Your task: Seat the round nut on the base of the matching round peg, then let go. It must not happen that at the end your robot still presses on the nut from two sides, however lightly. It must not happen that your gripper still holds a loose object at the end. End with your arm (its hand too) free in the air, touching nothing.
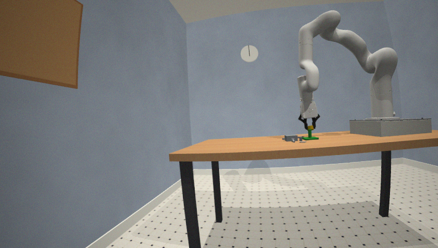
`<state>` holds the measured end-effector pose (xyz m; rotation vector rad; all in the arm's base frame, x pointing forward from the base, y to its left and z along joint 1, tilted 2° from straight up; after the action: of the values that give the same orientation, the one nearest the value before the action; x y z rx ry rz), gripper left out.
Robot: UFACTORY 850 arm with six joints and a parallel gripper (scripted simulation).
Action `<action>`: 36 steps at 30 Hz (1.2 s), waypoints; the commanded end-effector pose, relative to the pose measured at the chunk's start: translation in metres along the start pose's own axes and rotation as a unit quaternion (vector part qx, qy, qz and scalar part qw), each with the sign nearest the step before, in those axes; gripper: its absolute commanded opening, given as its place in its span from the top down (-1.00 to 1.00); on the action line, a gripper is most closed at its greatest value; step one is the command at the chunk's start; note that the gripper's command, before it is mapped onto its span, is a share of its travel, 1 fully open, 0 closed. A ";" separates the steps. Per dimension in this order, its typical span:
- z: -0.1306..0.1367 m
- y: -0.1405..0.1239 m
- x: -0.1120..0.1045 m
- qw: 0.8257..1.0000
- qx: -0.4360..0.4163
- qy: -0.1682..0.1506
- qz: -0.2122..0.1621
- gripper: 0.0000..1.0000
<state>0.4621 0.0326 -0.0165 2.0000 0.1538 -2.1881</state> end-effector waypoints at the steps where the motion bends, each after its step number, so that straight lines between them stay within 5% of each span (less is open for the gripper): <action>1: 0.000 0.000 0.000 1.000 0.000 0.000 0.003 1.00; 36: 0.005 0.000 0.001 0.999 0.001 -0.014 0.045 1.00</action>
<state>0.4567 0.0321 -0.0179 1.9380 0.0648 -2.1668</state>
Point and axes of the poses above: the point where the finger pads meet when closed, its own x axis out along the fingers, its own z axis across the jaws, y = z × x, the point moved 1 cm from there along -x, back along the fingers, and after that the axes turned 2 degrees about -x, right-handed, at the moved point
